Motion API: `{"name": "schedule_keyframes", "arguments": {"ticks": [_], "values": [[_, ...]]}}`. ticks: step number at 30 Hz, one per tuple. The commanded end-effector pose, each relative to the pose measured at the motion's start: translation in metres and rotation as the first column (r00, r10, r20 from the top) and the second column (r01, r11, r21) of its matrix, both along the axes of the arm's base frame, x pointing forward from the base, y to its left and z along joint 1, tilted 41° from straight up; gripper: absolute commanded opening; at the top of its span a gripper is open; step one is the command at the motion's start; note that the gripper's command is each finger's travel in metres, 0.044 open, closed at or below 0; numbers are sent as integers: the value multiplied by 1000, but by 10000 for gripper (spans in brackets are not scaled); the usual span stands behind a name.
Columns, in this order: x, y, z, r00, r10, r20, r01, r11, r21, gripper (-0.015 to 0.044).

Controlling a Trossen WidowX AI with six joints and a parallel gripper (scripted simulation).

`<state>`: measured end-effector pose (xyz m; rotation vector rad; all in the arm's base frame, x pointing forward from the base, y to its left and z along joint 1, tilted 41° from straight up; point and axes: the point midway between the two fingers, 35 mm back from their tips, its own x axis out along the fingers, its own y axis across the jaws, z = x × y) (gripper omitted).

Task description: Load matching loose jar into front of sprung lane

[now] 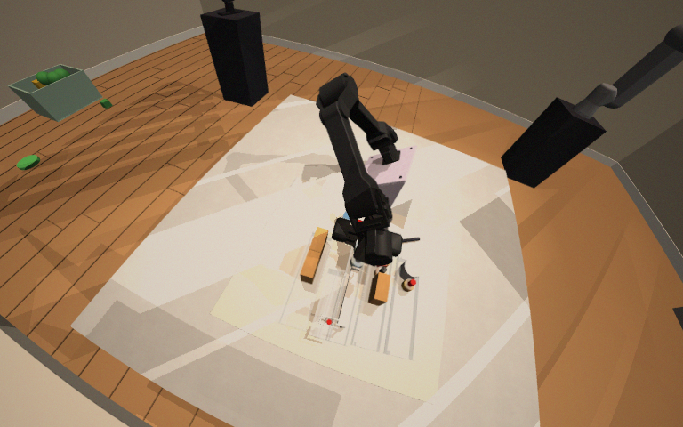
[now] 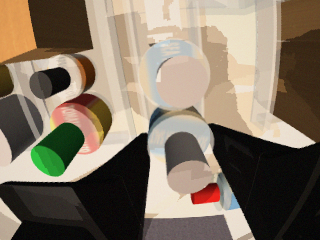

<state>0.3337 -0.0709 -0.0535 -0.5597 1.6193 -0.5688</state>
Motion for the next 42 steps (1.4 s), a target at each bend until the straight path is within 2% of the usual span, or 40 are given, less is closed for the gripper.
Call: {"name": "schedule_keyframes", "arguments": {"ticks": [1, 42], "values": [[9, 1, 3, 1000, 6, 27, -6, 1000, -2, 0], [13, -1, 0, 1000, 6, 27, -6, 1000, -3, 0]]}}
